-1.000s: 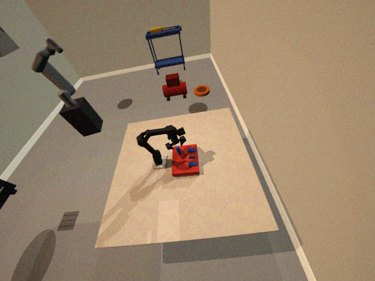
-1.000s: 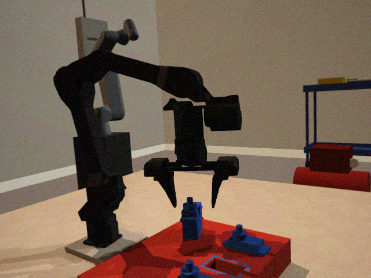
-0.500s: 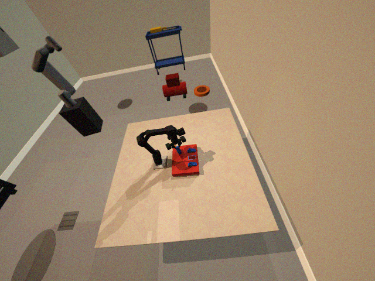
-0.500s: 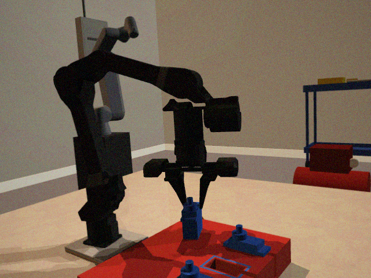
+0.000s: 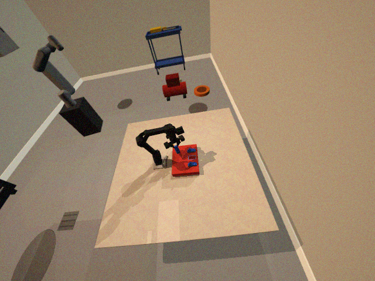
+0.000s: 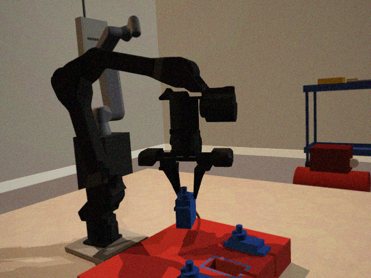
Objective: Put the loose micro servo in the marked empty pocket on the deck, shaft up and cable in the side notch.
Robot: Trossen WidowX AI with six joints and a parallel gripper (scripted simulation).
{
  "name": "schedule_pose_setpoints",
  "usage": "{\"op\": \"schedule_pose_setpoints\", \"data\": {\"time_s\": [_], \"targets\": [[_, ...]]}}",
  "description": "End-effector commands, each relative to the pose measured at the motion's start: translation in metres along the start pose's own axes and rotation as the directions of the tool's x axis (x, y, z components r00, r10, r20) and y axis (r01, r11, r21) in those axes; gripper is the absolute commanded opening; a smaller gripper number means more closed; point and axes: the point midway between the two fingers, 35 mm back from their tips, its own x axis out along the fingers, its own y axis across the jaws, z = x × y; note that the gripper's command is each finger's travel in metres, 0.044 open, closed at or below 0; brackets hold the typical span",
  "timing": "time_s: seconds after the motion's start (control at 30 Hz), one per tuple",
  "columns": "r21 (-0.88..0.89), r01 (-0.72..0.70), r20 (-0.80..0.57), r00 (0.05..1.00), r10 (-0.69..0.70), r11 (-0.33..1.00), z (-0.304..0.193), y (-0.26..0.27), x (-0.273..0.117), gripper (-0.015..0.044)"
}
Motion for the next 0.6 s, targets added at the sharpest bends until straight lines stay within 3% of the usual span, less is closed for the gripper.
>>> {"op": "schedule_pose_setpoints", "data": {"time_s": [0.0,0.57], "targets": [[0.003,0.021,-0.005,1.000,-0.021,1.000,-0.001,0.002,-0.007,0.0000],[0.003,0.022,-0.006,1.000,-0.022,1.000,-0.009,-0.016,-0.008,0.0000]]}}
